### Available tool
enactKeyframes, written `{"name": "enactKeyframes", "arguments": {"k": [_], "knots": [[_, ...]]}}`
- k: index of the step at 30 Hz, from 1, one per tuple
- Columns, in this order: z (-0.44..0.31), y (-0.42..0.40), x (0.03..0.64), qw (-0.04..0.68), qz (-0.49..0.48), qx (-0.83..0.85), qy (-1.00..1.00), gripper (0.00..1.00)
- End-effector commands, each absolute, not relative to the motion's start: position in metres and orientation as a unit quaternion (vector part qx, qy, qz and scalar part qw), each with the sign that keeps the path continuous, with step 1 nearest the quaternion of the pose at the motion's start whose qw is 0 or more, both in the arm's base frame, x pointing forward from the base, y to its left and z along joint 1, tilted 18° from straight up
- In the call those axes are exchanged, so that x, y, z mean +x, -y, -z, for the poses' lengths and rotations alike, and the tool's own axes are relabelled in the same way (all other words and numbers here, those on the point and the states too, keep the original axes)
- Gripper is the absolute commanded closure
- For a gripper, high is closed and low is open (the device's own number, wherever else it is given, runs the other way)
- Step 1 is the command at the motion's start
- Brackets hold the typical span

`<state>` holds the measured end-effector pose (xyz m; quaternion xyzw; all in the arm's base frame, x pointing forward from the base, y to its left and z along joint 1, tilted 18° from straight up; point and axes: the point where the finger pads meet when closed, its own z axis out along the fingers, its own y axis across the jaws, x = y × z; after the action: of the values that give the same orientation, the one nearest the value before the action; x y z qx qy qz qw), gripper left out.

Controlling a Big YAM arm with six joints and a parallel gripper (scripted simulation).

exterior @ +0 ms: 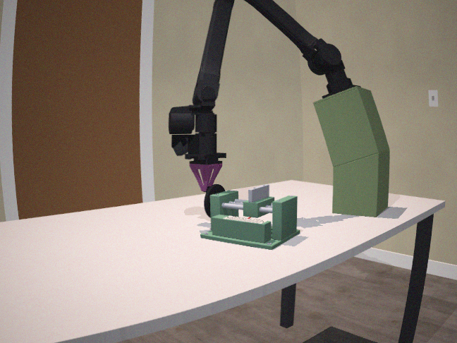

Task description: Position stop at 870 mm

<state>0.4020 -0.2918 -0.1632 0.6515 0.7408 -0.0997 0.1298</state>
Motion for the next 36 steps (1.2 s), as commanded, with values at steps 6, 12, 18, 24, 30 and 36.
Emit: {"name": "enactKeyframes", "arguments": {"k": [6,12,18,24,30,36], "knots": [[0.175,0.299,0.378,0.113,0.114,0.654,-0.739,0.94],[0.185,0.304,0.374,0.116,0.114,0.655,-0.738,0.94],[0.187,0.303,0.371,0.110,0.115,0.654,-0.739,0.94],[0.189,0.313,0.385,0.127,0.112,0.655,-0.737,0.94],[0.201,0.317,0.385,0.126,0.113,0.655,-0.737,0.94],[0.205,0.312,0.377,0.115,0.114,0.654,-0.739,0.94]]}}
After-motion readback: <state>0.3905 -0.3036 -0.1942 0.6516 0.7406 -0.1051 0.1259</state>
